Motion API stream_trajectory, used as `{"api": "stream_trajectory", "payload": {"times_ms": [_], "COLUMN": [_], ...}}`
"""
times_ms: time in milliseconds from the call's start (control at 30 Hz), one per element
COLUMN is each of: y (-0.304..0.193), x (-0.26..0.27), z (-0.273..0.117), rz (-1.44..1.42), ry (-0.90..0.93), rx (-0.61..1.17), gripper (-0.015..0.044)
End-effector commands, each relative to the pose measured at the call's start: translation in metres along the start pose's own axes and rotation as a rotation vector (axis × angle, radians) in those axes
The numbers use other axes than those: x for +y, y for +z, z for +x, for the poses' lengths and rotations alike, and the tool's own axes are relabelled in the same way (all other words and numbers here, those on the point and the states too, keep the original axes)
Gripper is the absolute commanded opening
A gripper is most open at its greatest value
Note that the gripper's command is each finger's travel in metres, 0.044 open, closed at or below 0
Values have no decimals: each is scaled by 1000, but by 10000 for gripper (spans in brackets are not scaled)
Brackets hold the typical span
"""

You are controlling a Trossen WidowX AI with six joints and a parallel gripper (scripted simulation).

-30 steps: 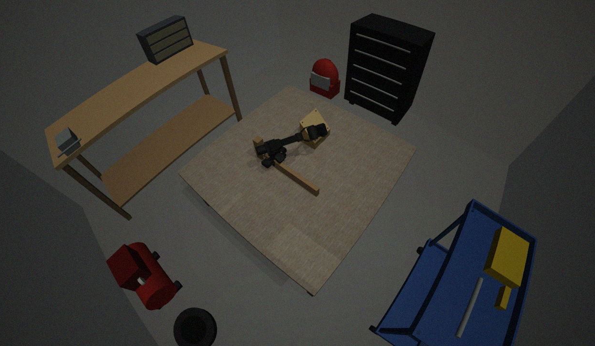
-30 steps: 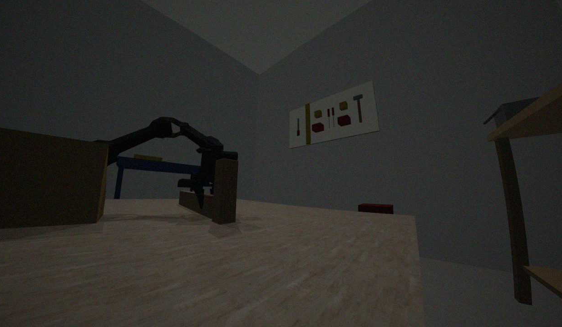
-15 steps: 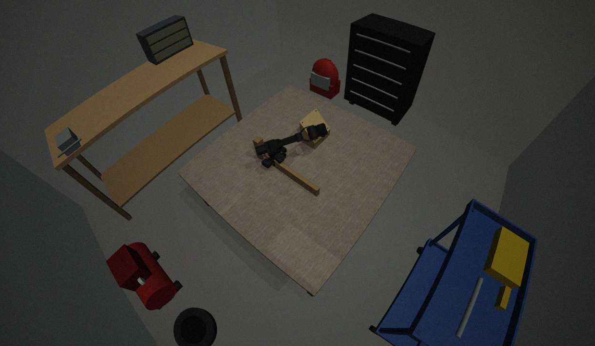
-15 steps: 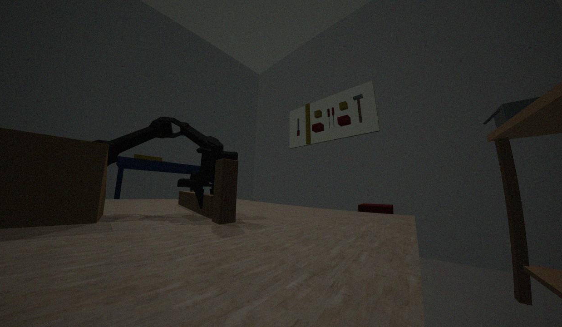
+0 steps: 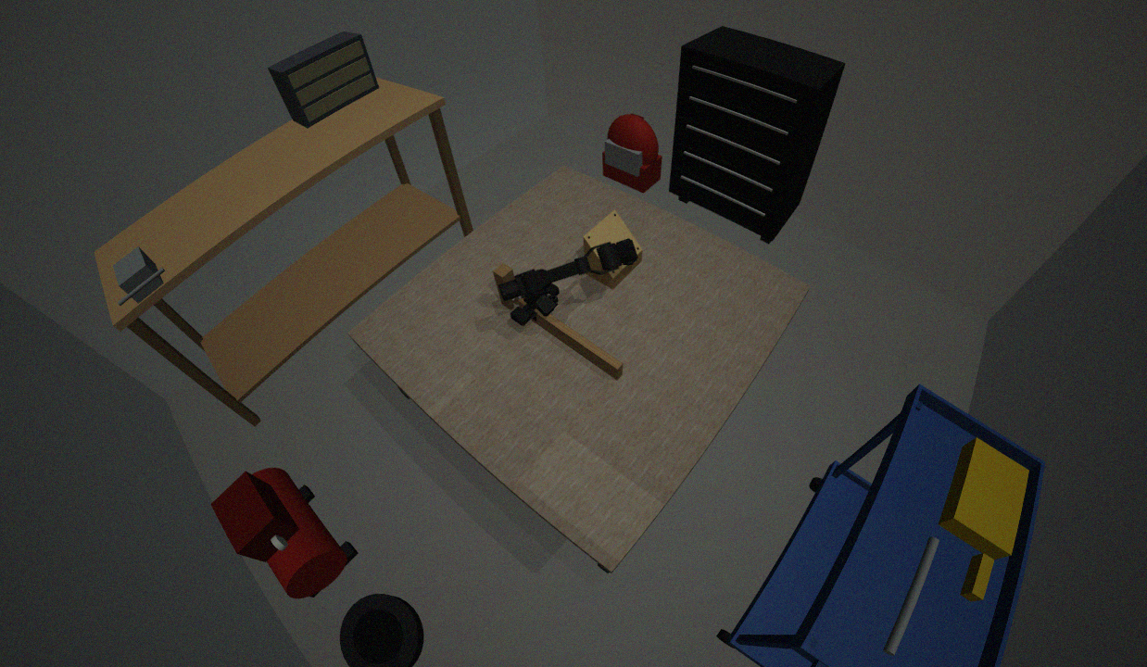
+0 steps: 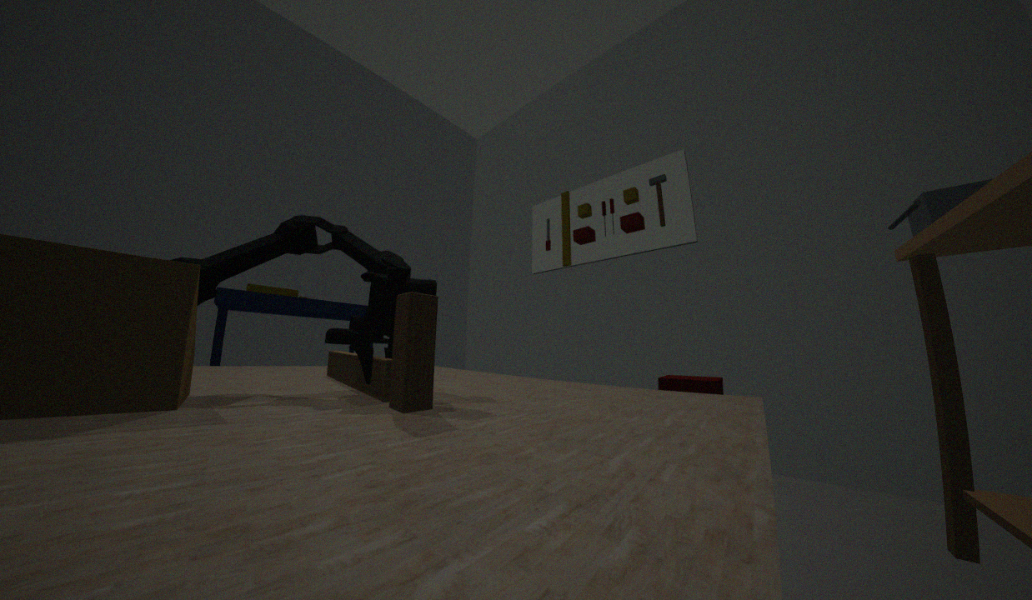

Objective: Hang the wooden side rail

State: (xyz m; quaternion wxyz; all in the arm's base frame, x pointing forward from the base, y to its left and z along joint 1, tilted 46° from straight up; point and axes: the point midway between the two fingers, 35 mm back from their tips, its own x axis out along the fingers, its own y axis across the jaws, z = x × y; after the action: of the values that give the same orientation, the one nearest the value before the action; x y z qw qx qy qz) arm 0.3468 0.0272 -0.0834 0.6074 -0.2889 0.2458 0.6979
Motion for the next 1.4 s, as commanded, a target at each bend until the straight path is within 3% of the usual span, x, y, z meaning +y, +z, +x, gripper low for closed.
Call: {"api": "stream_trajectory", "payload": {"times_ms": [0,1367], "y": [-1,-1], "x": [-2,-2], "z": [-4,-11], "rz": [-15,-15], "ry": [-8,-8], "rx": [7,7], "gripper": [0,0]}}
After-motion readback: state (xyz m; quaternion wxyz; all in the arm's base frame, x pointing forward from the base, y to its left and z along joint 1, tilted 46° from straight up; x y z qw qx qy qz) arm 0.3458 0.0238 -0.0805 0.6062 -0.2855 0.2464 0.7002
